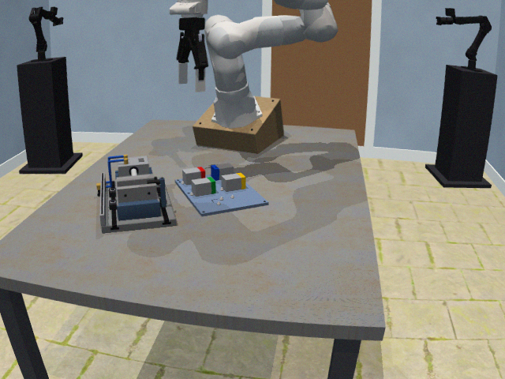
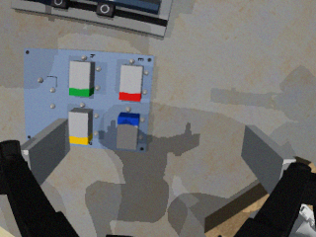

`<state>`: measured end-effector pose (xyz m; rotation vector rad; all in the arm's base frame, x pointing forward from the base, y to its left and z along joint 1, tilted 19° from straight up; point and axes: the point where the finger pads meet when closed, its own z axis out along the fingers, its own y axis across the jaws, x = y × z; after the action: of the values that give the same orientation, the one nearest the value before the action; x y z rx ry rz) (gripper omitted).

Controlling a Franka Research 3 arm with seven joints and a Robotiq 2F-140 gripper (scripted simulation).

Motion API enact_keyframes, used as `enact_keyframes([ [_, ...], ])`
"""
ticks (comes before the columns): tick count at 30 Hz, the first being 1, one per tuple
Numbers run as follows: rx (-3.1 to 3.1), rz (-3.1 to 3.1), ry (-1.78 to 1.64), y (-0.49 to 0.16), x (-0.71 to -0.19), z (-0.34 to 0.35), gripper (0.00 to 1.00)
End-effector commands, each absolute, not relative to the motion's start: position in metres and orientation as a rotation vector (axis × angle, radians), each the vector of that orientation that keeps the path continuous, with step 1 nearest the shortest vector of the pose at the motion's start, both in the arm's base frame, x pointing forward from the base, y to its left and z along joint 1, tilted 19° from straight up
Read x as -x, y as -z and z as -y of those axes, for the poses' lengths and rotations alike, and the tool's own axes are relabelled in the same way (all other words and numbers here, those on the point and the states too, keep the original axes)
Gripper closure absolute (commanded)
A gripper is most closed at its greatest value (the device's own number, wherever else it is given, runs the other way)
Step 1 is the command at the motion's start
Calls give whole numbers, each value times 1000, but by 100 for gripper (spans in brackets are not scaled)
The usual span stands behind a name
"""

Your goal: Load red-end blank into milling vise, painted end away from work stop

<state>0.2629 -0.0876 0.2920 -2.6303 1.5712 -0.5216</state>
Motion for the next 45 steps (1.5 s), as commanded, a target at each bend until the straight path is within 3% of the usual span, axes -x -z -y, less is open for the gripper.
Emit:
enact_keyframes([
  [1,2571,-1633,500,-290,-266,80,0],
  [8,2571,-1633,500,-290,-266,80,0],
  [13,2571,-1633,500,-313,-300,42,0],
  [25,2571,-1633,500,-313,-300,42,0],
  [30,2571,-1633,500,-333,-333,3,0],
  [45,2582,-1620,504,-334,-333,3,0],
])
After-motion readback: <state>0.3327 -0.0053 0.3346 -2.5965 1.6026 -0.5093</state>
